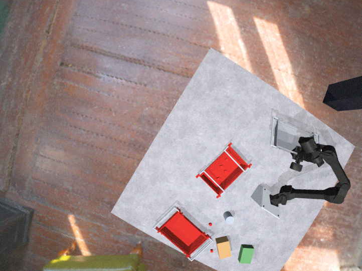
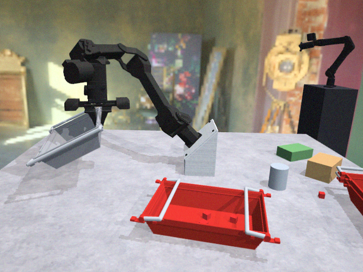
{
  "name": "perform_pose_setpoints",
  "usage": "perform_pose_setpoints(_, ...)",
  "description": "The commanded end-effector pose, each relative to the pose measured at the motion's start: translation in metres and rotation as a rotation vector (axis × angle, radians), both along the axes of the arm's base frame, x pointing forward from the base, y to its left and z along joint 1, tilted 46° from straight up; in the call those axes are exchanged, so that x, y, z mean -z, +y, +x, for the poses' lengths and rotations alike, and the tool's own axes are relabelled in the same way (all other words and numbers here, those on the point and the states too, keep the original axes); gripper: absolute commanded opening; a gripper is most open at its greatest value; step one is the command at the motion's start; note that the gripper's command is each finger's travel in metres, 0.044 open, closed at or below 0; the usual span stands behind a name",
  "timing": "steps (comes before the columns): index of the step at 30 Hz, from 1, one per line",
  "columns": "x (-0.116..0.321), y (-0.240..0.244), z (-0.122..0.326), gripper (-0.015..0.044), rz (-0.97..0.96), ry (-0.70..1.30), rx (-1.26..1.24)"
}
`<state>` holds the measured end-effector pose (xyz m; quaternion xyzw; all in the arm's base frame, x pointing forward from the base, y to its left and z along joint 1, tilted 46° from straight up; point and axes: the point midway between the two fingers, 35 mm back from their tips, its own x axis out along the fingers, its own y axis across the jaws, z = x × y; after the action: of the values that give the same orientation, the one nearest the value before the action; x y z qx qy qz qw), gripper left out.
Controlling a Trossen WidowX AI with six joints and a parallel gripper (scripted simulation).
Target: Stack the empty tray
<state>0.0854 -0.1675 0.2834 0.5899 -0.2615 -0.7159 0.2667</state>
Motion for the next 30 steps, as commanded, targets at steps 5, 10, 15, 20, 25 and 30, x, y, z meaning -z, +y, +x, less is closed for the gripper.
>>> perform_pose_setpoints(5,-0.005,-0.001,0.0,0.0,-0.02,-0.01,0.002)
perform_pose_setpoints(10,-0.005,-0.001,0.0,0.0,-0.02,-0.01,0.002)
perform_pose_setpoints(15,-0.005,-0.001,0.003,0.0,-0.016,-0.006,-0.004)
perform_pose_setpoints(20,0.0,-0.002,0.021,0.0,0.007,0.024,-0.047)
perform_pose_setpoints(25,0.005,-0.001,0.039,0.0,0.03,0.057,-0.092)
perform_pose_setpoints(30,0.011,0.001,0.058,0.0,0.052,0.09,-0.136)
